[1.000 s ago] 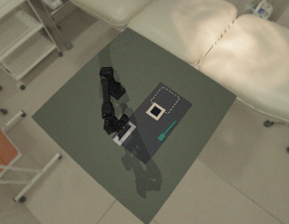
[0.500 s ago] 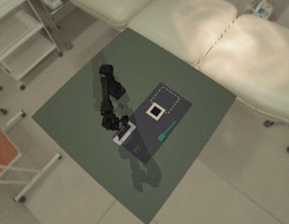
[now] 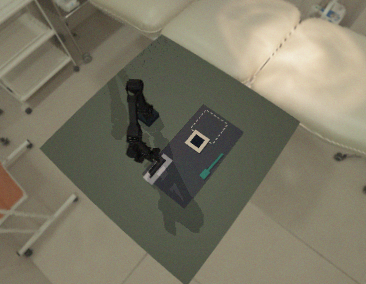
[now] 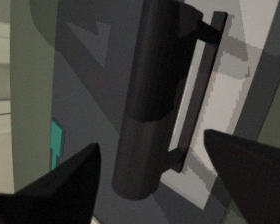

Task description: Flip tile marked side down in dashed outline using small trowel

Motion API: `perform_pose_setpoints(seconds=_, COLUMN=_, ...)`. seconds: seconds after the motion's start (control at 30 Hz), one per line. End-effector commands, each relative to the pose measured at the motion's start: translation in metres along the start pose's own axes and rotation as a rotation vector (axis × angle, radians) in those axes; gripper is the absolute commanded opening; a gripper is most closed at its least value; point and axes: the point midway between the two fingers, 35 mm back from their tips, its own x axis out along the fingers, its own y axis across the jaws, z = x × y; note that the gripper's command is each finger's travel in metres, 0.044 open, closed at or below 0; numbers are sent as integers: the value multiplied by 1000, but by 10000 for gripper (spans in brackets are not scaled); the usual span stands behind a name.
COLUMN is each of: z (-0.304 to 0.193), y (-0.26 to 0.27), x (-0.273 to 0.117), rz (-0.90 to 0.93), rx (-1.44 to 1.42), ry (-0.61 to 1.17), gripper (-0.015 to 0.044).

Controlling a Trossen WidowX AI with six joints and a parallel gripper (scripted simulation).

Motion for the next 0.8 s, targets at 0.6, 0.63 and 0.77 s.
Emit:
perform_pose_setpoints(seconds=0.6, z=-7, y=-2, x=6, rz=82, rx=292, ry=-18, gripper=300)
perform_pose_setpoints(seconds=0.63, z=-7, y=-2, x=7, rz=82, rx=291, ry=-18, gripper=300)
perform_pose_setpoints(seconds=0.77, z=-6, y=-2, x=13, rz=82, rx=291, ry=-18, gripper=300)
